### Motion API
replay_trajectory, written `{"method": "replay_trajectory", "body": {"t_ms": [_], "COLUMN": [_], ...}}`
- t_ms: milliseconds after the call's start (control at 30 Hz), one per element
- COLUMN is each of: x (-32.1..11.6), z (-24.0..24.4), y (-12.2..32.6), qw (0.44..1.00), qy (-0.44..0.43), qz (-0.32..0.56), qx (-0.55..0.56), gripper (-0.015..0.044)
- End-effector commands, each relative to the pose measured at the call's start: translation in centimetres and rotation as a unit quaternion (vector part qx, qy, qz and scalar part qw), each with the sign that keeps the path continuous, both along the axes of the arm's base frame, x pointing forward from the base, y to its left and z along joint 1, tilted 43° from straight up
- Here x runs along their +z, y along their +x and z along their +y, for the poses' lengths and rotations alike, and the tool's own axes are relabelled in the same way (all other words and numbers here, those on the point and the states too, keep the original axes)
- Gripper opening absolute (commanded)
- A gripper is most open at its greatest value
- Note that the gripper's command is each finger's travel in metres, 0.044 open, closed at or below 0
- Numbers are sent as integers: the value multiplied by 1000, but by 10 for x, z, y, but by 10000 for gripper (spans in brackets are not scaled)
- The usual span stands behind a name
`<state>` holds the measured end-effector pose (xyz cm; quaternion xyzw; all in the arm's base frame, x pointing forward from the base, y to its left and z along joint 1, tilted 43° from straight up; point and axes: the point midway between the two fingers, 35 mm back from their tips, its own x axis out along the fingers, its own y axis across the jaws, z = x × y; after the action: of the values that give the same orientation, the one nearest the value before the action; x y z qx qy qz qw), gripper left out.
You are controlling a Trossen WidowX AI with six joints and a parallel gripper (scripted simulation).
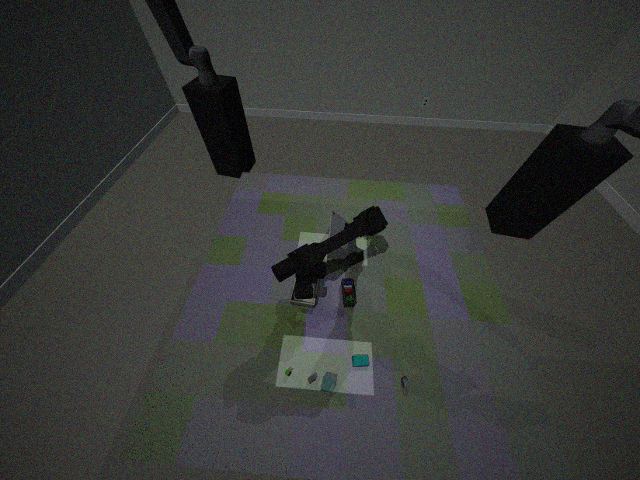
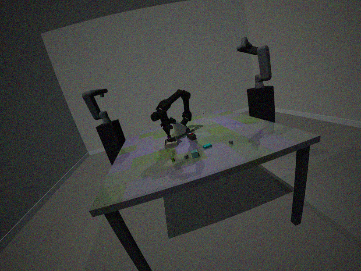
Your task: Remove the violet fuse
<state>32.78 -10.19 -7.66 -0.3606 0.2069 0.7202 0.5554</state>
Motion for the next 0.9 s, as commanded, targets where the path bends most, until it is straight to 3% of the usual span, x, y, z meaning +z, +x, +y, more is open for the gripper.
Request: {"method": "replay_trajectory", "body": {"t_ms": [0, 300, 700, 867], "x": [-6, -13, -11, 15], "z": [5, 12, 10, -13], "y": [-2, -3, -2, 1], "qw": [1000, 1000, 1000, 1000], "qy": [2, 2, 1, 1], "qz": [1, 1, 0, 2], "qx": [-2, -2, 0, -2], "gripper": [0, 0, 315, 330]}}
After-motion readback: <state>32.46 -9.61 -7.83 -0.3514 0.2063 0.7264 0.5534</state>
